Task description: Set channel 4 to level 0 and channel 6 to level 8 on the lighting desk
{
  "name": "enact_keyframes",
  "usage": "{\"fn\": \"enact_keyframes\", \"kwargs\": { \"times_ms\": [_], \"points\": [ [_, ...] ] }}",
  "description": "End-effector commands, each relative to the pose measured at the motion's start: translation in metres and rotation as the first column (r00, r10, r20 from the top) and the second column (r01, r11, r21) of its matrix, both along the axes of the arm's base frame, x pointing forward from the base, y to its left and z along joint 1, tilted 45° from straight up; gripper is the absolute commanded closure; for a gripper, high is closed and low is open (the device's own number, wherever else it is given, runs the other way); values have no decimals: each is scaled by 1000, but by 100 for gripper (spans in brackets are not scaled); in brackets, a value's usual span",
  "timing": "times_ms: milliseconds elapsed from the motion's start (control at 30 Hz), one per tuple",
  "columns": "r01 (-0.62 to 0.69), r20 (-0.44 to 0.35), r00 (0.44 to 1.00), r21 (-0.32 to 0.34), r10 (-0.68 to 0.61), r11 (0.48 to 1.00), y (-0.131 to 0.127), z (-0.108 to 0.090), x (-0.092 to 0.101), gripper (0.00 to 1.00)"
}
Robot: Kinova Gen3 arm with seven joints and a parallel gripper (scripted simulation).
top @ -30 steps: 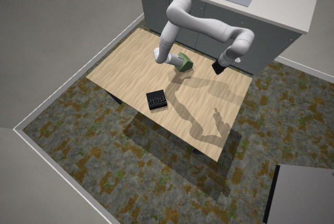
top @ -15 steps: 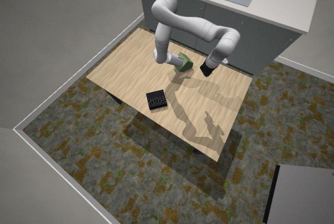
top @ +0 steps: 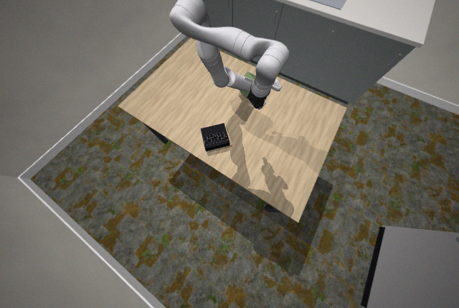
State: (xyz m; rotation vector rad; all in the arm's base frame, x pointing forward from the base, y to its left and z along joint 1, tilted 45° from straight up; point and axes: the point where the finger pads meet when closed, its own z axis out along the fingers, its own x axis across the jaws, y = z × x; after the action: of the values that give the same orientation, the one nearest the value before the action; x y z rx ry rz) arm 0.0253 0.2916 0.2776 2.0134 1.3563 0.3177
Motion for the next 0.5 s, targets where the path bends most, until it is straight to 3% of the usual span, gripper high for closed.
{"fn": "enact_keyframes", "kwargs": {
  "times_ms": [0, 467],
  "points": [
    [-11, -12, 1000, 9, 12, 1000, 1, 2, -4, 0],
    [-27, -13, 1000, 1, 27, 1000, -9, 11, 6, 0]
  ]
}}
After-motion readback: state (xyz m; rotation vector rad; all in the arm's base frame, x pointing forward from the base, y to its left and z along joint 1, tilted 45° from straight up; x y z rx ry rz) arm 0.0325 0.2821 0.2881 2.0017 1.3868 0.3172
